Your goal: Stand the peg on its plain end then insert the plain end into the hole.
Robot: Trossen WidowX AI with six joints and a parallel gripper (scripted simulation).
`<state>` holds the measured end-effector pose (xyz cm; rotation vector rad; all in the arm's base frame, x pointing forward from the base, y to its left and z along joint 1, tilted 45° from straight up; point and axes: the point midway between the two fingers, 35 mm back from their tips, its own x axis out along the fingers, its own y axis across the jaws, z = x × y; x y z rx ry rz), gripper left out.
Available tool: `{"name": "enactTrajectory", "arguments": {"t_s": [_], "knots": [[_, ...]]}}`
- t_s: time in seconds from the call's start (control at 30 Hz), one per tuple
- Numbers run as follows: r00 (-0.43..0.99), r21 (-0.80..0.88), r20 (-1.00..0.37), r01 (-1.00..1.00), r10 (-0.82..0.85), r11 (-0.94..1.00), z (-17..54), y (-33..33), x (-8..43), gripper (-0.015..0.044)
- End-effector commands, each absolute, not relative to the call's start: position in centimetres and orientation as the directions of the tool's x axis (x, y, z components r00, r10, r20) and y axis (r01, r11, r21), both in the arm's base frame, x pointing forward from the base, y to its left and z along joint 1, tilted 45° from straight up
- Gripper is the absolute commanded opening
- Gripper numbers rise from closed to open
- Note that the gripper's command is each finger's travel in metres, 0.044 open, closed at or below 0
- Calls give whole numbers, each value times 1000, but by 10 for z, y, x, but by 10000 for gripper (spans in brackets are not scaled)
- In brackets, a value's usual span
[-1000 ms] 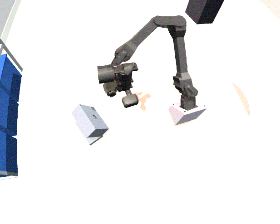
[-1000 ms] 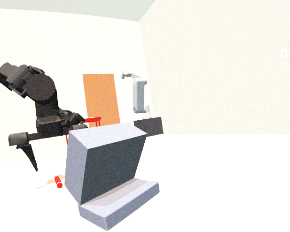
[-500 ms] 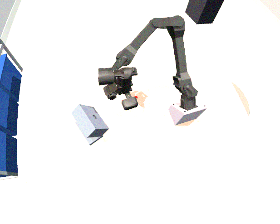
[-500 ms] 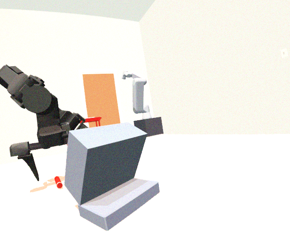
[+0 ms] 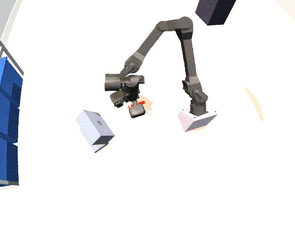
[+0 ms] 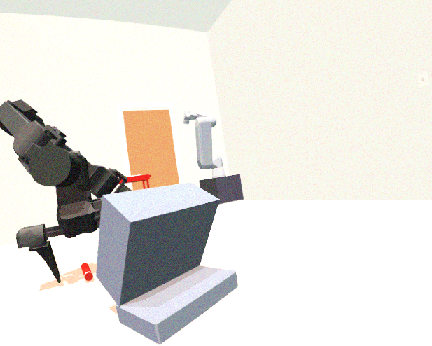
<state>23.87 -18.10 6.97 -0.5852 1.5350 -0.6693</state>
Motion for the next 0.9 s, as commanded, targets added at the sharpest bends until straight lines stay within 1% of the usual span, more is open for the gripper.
{"name": "enactTrajectory", "arguments": {"t_s": [0.0,0.33,0.37,0.63,0.87], "knots": [[-72,-712,-701,20,-710,702,67,-182,238,387],[-72,-712,-701,20,-710,702,67,-182,238,125],[-72,-712,-701,20,-710,702,67,-182,238,110],[-72,-712,-701,20,-710,702,67,-182,238,110],[-72,-712,-701,20,-710,702,67,-182,238,63]]}}
